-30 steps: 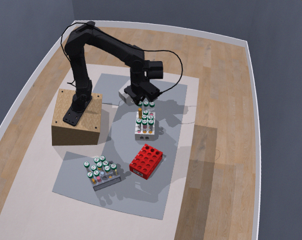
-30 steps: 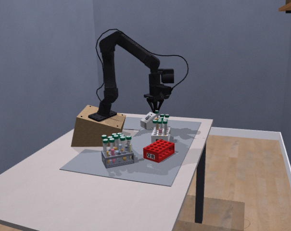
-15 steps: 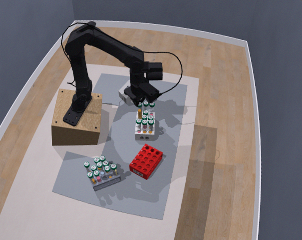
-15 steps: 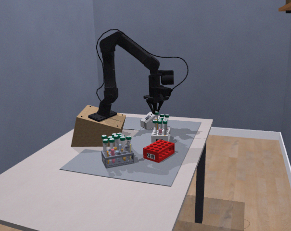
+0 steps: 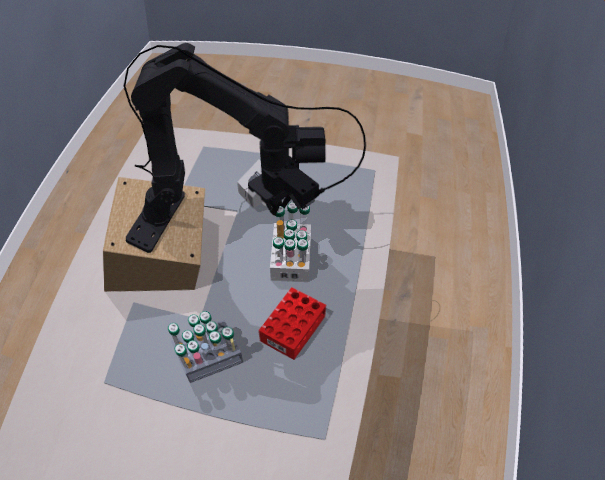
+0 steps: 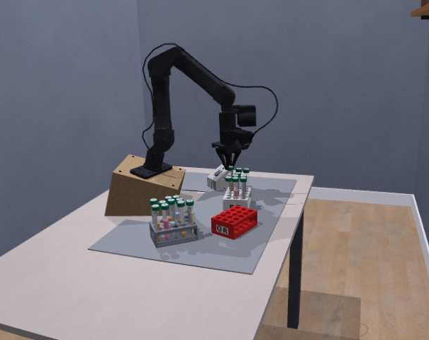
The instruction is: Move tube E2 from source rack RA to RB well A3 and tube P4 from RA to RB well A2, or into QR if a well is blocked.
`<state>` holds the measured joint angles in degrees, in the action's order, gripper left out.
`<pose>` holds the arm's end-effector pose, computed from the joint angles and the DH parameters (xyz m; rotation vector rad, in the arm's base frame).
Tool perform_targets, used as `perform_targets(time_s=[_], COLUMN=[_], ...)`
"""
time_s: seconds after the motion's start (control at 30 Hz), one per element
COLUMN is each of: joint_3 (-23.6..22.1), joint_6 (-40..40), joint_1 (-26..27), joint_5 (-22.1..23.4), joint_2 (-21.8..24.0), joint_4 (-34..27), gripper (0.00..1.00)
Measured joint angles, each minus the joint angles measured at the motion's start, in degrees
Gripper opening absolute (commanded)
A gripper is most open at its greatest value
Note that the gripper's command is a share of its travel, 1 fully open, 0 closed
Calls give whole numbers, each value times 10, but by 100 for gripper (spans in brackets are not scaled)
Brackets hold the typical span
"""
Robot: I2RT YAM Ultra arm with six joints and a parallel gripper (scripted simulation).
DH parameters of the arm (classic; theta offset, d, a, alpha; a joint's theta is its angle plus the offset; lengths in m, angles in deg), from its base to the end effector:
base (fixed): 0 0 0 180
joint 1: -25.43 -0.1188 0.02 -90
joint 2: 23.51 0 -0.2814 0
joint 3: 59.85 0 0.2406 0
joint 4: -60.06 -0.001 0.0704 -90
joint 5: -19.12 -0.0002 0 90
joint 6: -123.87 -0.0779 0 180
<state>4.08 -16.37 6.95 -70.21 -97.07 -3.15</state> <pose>0.2091 0.0719 0.2067 0.7882 2.7800 0.2600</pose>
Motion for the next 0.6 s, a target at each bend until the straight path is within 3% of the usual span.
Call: perform_targets(time_s=[0.6], joint_3=[-10], joint_6=[0], joint_1=[0], joint_5=[-1], joint_2=[-12], joint_4=[21], gripper=[0])
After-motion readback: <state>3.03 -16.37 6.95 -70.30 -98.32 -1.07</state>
